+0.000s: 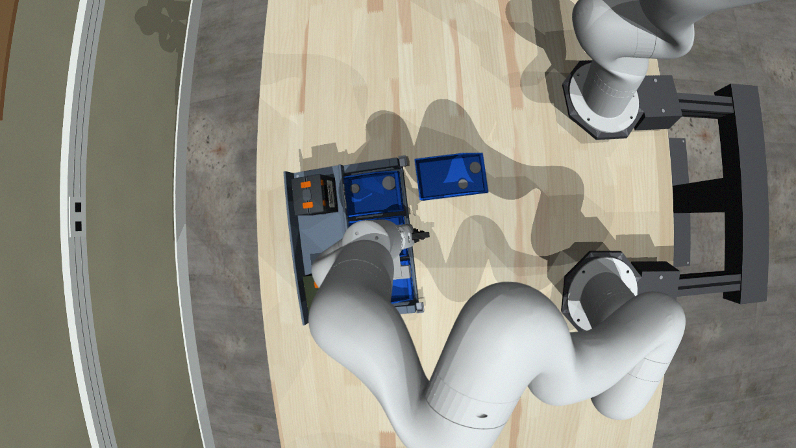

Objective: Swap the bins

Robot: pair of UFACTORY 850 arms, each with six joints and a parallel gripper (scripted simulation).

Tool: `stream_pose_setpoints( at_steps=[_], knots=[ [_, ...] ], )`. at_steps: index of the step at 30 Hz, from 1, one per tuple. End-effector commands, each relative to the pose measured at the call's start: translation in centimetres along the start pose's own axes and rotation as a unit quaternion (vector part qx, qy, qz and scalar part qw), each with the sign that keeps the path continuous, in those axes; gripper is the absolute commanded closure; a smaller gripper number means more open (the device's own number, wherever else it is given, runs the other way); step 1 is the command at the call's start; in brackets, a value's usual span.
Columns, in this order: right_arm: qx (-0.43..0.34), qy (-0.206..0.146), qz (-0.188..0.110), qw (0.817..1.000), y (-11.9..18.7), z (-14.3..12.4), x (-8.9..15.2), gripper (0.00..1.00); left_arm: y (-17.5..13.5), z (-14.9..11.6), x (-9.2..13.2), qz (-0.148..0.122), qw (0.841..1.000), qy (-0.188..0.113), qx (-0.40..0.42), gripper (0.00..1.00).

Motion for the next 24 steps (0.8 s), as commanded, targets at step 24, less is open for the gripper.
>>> stream_pose_setpoints(
  at_steps=[24],
  knots=[
    [0.0,0.001,0.0,1.0,-0.01,0.04,0.09,0.0,0.07,-0.01,-0.57,-0.001,1.0,0.0,0.0,0.05]
  ],
)
Point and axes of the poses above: on each arm, the point where the finger pads meet when closed, its own x axis back along the fingers, its own y axis across the jaws, z = x × y, the point moved 2 cm from there along x, back along the fingers, and after that the axes turned 14 degrees about -x, right-handed, at the moved point
